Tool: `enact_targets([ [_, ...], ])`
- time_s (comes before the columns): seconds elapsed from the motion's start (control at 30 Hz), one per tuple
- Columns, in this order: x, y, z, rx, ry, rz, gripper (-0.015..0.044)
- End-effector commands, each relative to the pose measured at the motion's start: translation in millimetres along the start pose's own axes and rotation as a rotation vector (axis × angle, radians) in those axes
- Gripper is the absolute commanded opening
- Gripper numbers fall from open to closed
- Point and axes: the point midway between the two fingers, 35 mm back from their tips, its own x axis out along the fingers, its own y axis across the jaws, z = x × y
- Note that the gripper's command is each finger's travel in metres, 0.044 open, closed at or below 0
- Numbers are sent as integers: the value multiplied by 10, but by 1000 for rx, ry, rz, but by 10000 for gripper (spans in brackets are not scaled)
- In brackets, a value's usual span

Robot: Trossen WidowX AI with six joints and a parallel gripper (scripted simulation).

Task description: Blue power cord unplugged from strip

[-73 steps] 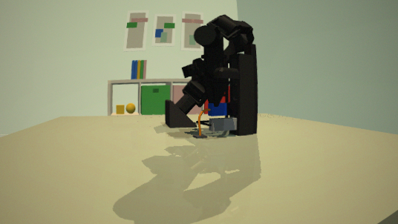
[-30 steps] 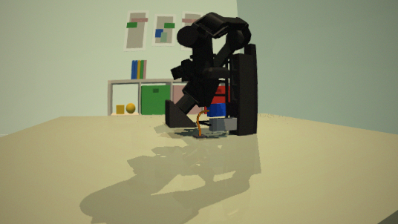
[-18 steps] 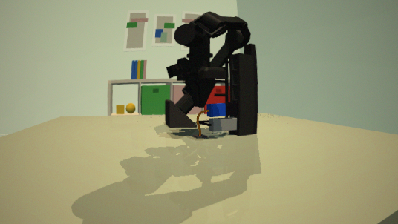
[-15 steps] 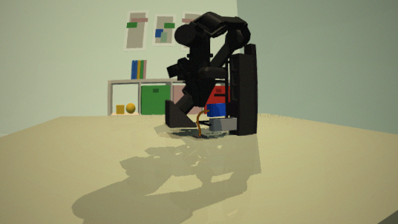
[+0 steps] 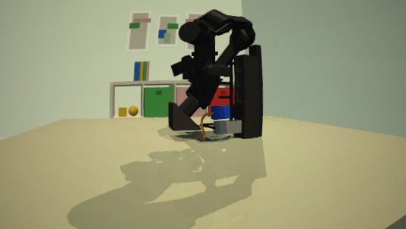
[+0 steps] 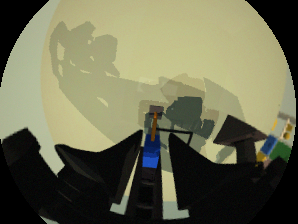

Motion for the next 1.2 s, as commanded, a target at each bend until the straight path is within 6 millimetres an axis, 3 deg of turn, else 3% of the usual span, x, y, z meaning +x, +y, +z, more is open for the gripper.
enact_targets([
  [0.0, -13, 4, -72, -1, -2, 3, 160],
  [0.6, -10, -6, -363, 0, 0, 2, 160],
  [1.13, 110, -7, -375, -1, 0, 3, 160],
  [1.17, 91, -9, -364, -2, -2, -1, 134],
])
